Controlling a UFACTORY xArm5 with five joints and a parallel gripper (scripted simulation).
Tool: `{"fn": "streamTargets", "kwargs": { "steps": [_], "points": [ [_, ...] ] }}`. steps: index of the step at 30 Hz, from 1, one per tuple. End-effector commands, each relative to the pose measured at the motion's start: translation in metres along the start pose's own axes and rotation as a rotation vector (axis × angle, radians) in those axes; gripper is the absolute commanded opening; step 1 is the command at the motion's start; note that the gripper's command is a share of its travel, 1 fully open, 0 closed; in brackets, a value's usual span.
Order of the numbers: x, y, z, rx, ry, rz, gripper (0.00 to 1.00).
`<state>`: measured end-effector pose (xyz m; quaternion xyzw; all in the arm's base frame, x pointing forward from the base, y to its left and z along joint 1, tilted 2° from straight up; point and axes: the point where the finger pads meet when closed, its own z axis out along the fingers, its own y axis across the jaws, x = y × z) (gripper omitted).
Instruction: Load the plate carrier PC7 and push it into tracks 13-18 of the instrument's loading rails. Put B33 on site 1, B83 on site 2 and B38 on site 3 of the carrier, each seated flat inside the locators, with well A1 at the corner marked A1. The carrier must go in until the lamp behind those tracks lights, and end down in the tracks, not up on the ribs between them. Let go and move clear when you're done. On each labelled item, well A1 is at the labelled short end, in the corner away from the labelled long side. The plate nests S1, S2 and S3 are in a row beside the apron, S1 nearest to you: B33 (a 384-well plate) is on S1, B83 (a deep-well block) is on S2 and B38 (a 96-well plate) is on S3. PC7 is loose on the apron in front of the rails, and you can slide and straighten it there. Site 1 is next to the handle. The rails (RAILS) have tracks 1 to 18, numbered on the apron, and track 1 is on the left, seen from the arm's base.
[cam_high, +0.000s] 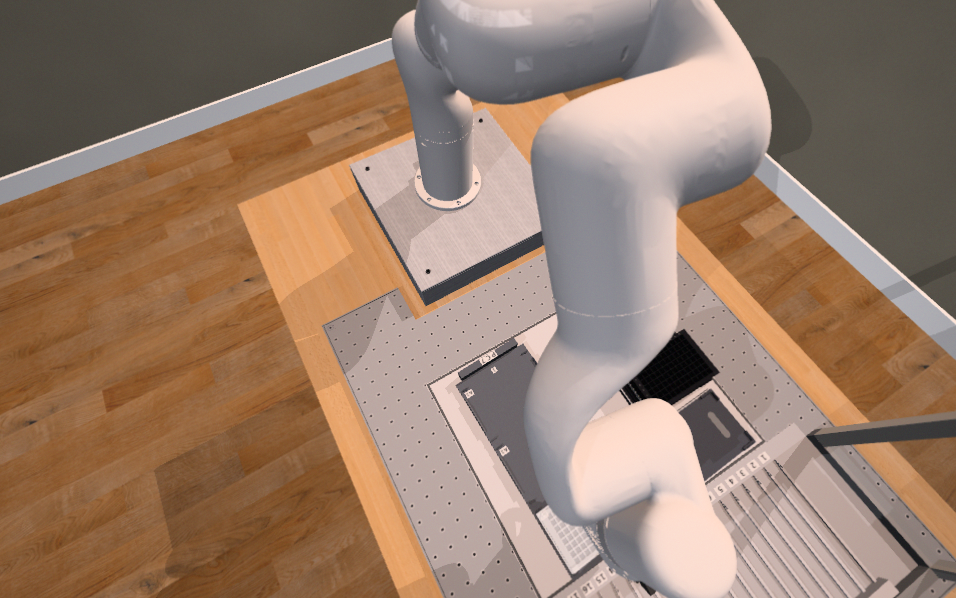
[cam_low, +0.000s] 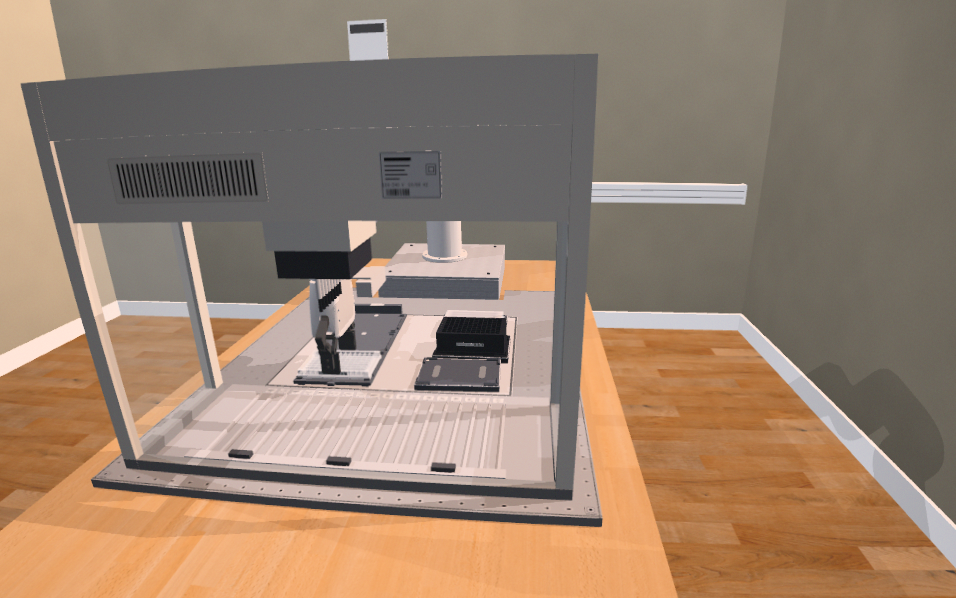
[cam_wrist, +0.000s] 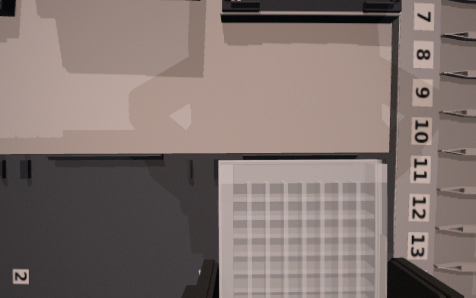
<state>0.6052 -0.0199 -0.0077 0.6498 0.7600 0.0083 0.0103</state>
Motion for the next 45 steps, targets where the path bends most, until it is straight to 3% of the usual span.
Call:
{"fn": "streamTargets", "kwargs": {
  "steps": [1,45],
  "points": [
    [0.0,0.002,-0.01,-0.007,0.01,0.0,1.0],
    [-0.001,0.002,-0.074,-0.007,0.01,0.0,1.0]
  ]
}}
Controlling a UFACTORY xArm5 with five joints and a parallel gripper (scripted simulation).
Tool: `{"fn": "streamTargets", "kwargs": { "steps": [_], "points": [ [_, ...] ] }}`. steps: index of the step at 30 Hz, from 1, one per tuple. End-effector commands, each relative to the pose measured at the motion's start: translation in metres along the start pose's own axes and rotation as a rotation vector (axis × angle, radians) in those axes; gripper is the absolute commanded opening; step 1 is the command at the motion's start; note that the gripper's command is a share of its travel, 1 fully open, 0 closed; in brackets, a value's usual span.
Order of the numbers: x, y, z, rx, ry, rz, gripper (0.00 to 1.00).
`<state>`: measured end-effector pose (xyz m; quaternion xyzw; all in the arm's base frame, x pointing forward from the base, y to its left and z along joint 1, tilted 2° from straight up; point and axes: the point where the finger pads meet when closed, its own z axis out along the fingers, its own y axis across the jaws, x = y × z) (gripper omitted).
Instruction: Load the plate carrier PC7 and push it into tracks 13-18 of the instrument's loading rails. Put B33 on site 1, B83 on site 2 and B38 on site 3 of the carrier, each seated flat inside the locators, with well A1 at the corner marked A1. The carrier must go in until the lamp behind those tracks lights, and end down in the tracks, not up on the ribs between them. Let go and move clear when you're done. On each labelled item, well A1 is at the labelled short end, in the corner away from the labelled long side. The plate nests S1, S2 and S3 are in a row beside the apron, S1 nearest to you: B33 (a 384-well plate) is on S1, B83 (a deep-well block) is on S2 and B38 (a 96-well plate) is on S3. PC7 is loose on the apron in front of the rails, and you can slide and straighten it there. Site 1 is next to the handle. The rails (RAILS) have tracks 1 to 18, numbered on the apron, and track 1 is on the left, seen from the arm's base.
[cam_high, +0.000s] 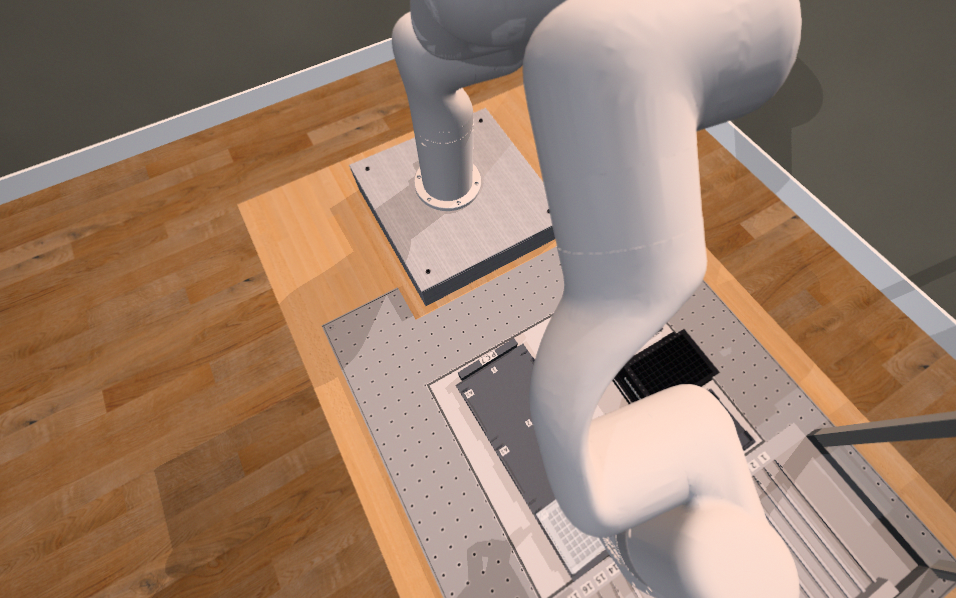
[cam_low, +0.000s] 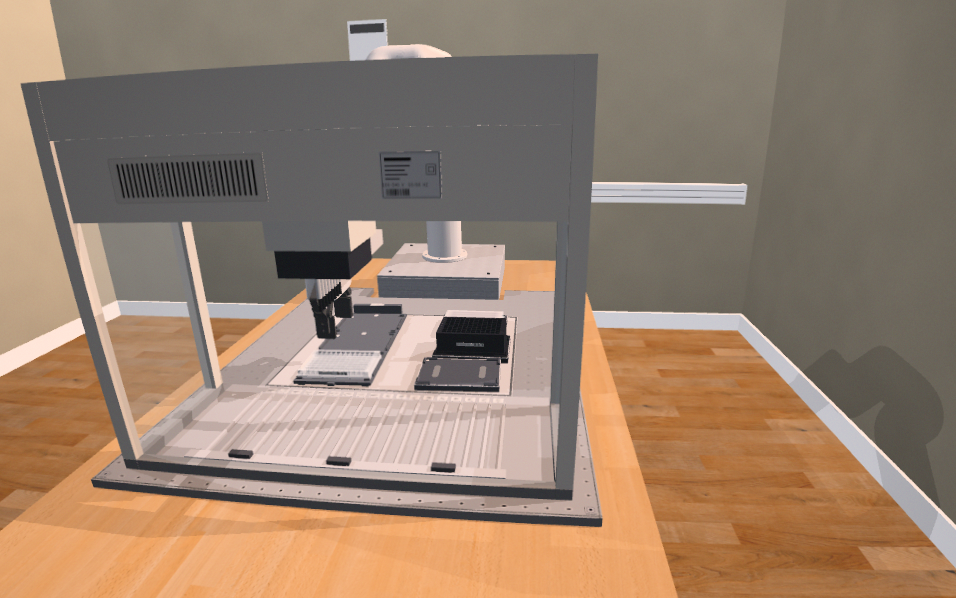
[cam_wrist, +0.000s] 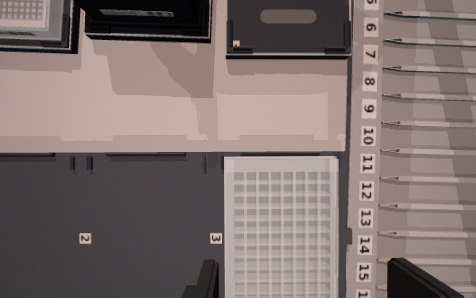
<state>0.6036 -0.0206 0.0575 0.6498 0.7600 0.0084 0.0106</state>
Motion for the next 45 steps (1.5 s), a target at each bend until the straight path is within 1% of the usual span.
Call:
{"fn": "streamTargets", "kwargs": {
  "steps": [1,24,39,41,45],
  "points": [
    [0.0,0.001,-0.01,-0.007,0.01,0.0,1.0],
    [-0.001,0.001,-0.045,-0.007,0.01,0.0,1.0],
    [-0.001,0.001,-0.045,-0.007,0.01,0.0,1.0],
    [0.008,-0.003,-0.046,-0.007,0.01,0.043,1.0],
    [0.027,-0.011,-0.049,-0.007,0.01,0.043,1.0]
  ]
}}
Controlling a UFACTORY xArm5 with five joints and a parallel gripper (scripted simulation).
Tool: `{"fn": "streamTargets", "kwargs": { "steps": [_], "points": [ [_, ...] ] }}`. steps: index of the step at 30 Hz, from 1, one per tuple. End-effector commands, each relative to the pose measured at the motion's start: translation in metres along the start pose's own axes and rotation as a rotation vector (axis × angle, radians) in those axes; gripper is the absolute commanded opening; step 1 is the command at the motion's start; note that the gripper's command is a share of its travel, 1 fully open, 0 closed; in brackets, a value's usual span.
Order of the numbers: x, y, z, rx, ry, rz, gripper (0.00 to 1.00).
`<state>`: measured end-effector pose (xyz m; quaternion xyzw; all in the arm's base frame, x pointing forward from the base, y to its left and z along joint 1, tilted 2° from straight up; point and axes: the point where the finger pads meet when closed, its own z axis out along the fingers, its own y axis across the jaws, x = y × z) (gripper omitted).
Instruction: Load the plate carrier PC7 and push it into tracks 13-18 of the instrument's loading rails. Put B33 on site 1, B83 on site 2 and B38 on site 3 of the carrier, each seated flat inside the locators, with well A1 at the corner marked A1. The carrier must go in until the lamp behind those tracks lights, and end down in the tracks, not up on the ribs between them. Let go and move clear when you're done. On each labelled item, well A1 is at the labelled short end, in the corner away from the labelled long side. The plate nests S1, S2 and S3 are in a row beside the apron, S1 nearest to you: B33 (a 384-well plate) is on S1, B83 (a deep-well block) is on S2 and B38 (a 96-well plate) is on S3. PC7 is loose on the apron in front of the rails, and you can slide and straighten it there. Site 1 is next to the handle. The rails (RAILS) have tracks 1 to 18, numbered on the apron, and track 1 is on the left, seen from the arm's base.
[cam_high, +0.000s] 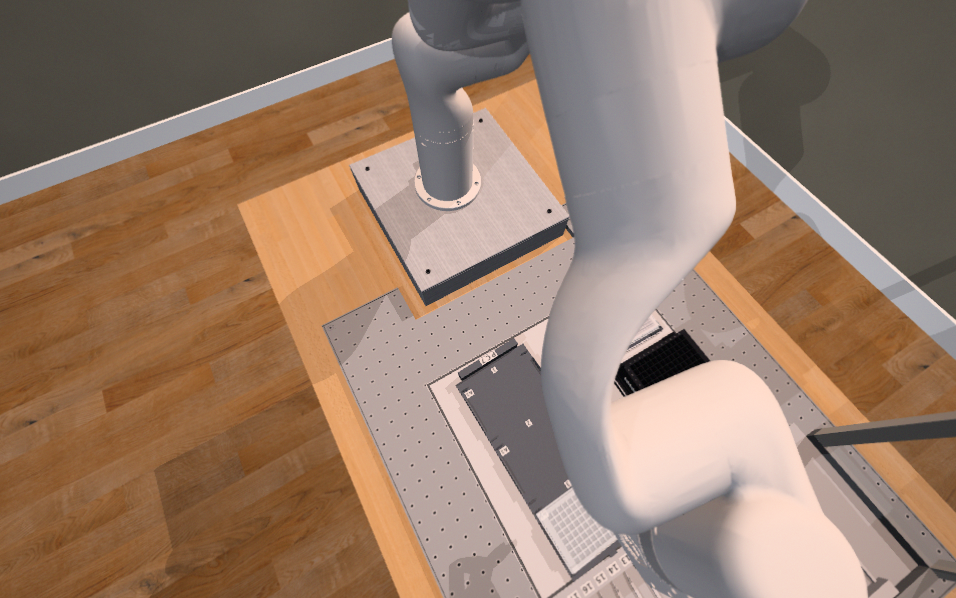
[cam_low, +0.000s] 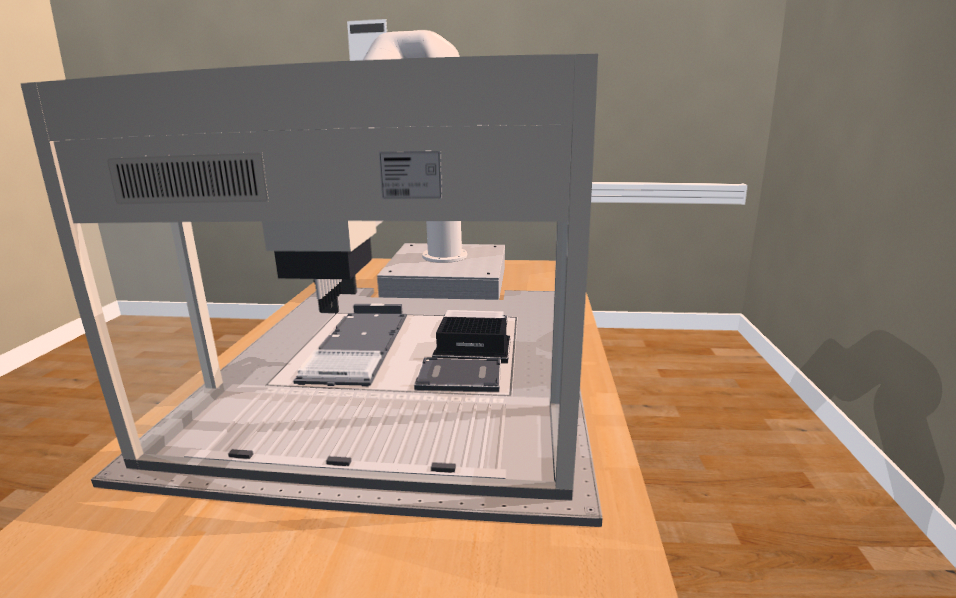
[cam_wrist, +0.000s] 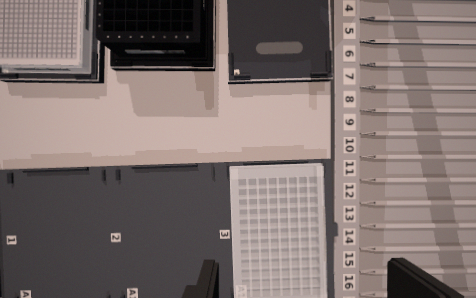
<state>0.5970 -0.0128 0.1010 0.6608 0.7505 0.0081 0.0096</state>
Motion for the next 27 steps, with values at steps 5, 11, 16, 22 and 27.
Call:
{"fn": "streamTargets", "kwargs": {
  "steps": [5,11,16,22,27],
  "points": [
    [0.031,-0.013,-0.007,-0.008,0.01,0.014,1.0],
    [0.058,-0.026,-0.011,-0.008,0.01,0.014,1.0],
    [0.081,-0.037,-0.014,-0.008,0.01,0.014,1.0],
    [0.099,-0.045,-0.017,-0.008,0.01,0.014,1.0],
    [0.121,-0.056,-0.02,-0.008,0.01,0.014,1.0]
  ]
}}
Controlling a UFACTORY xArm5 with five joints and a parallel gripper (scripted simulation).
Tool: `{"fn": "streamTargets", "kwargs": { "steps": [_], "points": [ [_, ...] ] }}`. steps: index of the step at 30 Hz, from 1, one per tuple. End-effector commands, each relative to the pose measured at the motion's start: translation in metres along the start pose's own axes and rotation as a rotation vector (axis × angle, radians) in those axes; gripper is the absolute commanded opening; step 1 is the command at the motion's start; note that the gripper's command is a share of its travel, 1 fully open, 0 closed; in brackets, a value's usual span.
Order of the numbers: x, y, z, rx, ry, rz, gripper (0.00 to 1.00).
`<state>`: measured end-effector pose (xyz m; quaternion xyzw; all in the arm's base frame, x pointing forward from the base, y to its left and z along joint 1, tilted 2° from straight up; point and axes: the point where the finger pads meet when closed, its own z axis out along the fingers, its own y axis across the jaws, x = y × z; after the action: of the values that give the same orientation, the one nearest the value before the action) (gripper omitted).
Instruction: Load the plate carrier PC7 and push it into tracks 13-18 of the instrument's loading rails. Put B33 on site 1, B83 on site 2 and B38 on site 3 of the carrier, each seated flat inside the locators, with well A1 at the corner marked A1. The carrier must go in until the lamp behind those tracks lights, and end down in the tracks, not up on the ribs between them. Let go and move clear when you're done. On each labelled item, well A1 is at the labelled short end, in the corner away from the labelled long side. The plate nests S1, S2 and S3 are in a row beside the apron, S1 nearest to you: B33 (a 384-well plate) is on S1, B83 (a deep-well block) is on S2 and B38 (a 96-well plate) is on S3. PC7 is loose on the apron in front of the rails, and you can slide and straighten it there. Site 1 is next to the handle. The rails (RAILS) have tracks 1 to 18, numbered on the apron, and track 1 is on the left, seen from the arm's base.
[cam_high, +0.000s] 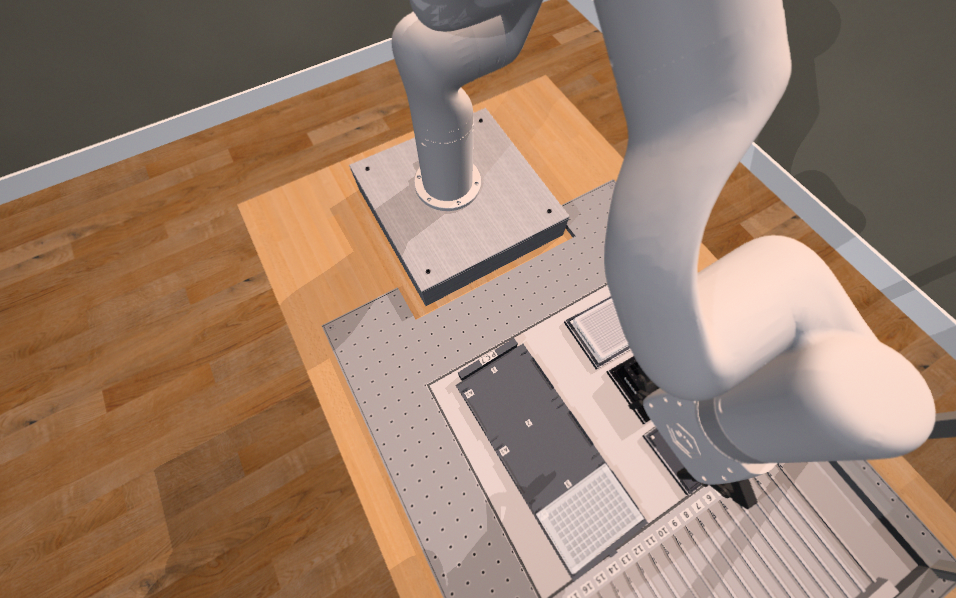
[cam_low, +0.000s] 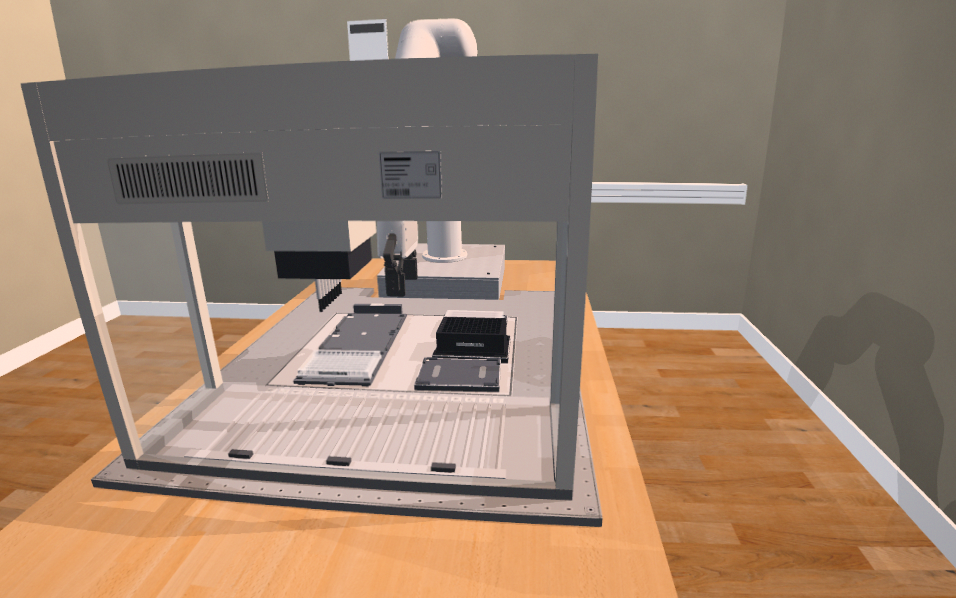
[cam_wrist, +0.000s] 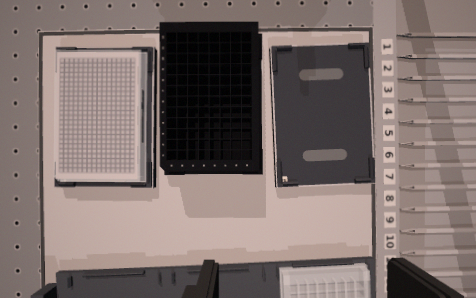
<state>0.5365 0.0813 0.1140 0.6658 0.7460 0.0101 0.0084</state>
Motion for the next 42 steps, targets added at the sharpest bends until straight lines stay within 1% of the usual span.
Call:
{"fn": "streamTargets", "kwargs": {
  "steps": [1,7,9,23,42],
  "points": [
    [0.025,-0.011,-0.006,-0.007,0.006,0.0,1.0],
    [0.051,-0.024,-0.01,-0.006,0.006,0.0,1.0],
    [0.051,-0.024,-0.01,-0.006,0.006,0.0,1.0],
    [0.114,-0.054,-0.018,-0.006,0.007,0.0,1.0],
    [0.115,-0.055,-0.017,-0.006,0.007,0.0,1.0]
  ]
}}
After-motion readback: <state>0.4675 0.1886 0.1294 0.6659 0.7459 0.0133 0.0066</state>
